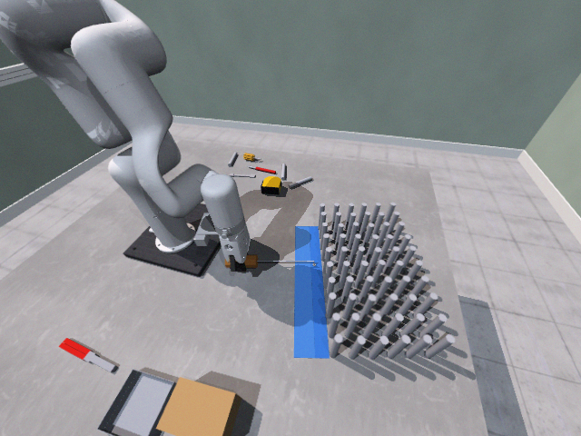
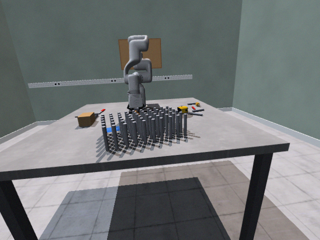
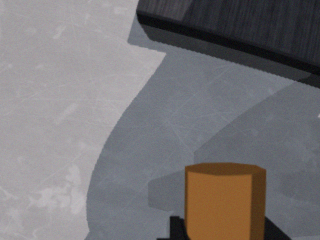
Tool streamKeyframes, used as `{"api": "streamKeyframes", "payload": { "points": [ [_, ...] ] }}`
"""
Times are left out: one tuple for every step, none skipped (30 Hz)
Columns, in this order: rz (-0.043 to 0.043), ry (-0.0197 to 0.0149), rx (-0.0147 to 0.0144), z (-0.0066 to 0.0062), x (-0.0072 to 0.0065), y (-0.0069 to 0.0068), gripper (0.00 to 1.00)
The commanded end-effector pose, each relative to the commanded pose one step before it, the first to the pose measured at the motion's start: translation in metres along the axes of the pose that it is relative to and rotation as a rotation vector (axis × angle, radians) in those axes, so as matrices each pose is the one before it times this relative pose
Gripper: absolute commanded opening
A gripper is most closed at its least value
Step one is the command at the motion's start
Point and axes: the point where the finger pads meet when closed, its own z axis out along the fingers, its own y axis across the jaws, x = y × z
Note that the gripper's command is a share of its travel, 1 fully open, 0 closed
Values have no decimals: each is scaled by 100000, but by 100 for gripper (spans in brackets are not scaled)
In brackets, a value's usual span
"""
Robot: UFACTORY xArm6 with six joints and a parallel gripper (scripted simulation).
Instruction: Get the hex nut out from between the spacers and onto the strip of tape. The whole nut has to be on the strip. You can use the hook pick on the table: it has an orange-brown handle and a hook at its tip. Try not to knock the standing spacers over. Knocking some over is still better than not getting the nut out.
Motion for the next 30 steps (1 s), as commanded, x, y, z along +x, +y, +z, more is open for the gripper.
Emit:
{"api": "streamKeyframes", "payload": {
  "points": [
    [-2,-246,141,-338,-125,-50,0],
    [1,19,7,-101,1,0,0],
    [0,0,0,-113,-1,0,0],
    [0,0,0,-120,0,0,0],
    [0,0,0,0,0,0,0],
    [0,0,0,0,0,0,0],
    [0,0,0,-124,1,0,0],
    [0,0,0,-125,1,0,0],
    [0,0,0,-125,0,0,0],
    [0,0,0,-120,0,0,0],
    [0,0,0,-114,1,0,0],
    [0,0,0,-105,0,0,0],
    [0,0,0,-94,0,0,0],
    [0,0,0,-81,0,0,0],
    [0,0,0,-68,0,0,0],
    [0,0,0,-53,0,0,0],
    [0,0,0,-39,0,0,0],
    [0,0,0,-26,0,0,0],
    [0,0,0,-14,0,0,0],
    [0,0,0,-6,0,0,0],
    [0,0,0,-1,0,0,0],
    [0,0,0,0,0,0,0],
    [0,0,0,0,0,0,0],
    [0,0,0,0,0,0,0],
    [0,0,0,0,0,-2,0],
    [0,0,0,0,0,-4,0],
    [0,0,0,0,0,-8,0],
    [0,0,0,0,0,-13,0],
    [0,0,0,0,0,-19,0],
    [0,0,0,0,0,-25,0]
  ]
}}
